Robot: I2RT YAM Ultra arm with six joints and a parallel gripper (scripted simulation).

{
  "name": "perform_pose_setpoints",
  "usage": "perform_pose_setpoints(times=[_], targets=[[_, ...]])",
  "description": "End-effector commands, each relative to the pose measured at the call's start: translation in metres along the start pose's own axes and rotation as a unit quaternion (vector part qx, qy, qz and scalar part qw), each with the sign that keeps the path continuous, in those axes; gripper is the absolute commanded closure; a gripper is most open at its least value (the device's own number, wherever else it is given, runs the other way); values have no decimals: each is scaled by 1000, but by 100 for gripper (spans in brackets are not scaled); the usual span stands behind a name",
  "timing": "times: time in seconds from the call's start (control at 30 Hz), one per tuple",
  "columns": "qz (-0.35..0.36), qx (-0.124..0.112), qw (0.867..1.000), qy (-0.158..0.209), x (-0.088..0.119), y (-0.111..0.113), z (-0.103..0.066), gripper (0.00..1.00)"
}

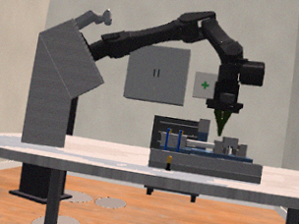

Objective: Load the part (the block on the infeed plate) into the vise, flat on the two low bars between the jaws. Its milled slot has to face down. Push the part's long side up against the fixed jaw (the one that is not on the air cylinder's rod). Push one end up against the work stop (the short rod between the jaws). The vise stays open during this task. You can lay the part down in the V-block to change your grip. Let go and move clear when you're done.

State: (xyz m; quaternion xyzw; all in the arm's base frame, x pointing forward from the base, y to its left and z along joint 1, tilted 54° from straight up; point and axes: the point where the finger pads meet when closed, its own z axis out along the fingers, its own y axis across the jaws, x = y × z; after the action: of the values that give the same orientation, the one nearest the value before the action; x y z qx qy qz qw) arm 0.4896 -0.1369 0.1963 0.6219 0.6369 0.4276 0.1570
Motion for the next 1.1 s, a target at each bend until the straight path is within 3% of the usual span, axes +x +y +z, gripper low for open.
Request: perform_pose_setpoints(times=[0.0,1.07], targets=[[-12,-21,1000,-19,-4,18,-21,100],[-5,-16,1000,-15,-9,13,-7,100]])
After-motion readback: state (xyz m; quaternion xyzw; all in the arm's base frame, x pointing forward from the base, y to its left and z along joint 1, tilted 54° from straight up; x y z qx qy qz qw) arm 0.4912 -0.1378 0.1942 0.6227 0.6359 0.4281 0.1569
